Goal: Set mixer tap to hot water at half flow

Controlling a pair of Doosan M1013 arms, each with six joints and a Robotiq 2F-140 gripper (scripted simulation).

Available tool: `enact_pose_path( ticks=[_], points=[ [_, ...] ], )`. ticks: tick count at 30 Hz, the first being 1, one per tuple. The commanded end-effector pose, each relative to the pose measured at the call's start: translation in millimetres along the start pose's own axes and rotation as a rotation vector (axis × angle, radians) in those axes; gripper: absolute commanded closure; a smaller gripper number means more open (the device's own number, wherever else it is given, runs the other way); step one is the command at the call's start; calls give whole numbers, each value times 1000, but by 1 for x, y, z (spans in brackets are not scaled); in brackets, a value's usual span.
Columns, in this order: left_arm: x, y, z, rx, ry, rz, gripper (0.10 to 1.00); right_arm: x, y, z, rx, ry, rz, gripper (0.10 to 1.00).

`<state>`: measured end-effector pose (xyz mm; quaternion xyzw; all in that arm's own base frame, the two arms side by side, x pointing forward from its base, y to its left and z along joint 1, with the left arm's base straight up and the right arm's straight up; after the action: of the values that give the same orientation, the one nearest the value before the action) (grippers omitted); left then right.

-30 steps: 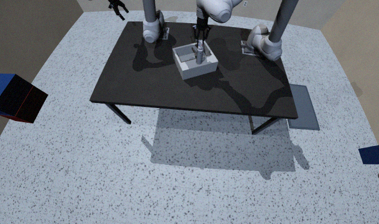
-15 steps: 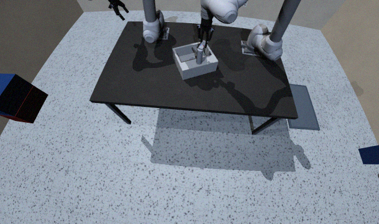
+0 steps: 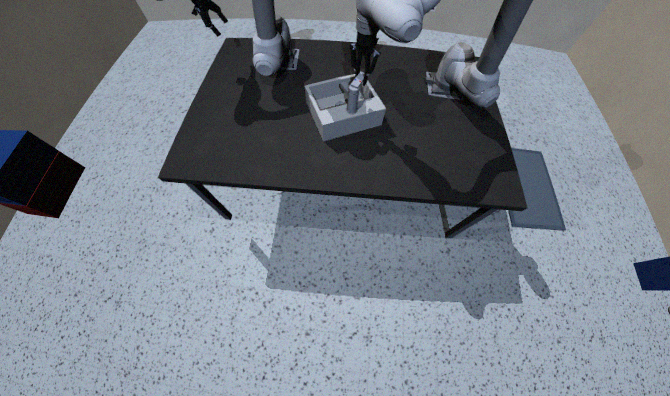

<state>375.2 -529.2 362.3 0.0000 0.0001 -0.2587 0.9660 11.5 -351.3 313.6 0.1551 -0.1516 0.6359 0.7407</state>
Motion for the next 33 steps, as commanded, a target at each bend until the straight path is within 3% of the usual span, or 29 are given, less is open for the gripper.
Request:
enact_pose_path(
  ticks=[1, 28, 29, 33],
  points=[
    [0, 0, 1, 0, -1, 0, 999, 0, 0, 1, -1, 1, 0, 98],
    [0, 0, 1, 0, -1, 0, 999, 0, 0, 1, -1, 1, 0, 98],
    [0, 0, 1, 0, -1, 0, 612, 0, 0, 1, -1, 1, 0, 98],
    [0, 0, 1, 0, -1, 0, 612, 0, 0, 1, -1, 1, 0, 98]
  ],
)
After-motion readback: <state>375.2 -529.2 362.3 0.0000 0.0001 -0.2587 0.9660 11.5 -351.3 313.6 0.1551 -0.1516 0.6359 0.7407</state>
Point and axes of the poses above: on each arm, the point where the finger pads meet when closed, its own z axis back along the fingers, its own y axis across the jaws, x = y × z, the point moved 9 cm from there along z, back along the fingers, and after that the axes turned 8 degrees about -z, right-handed, at the moved point
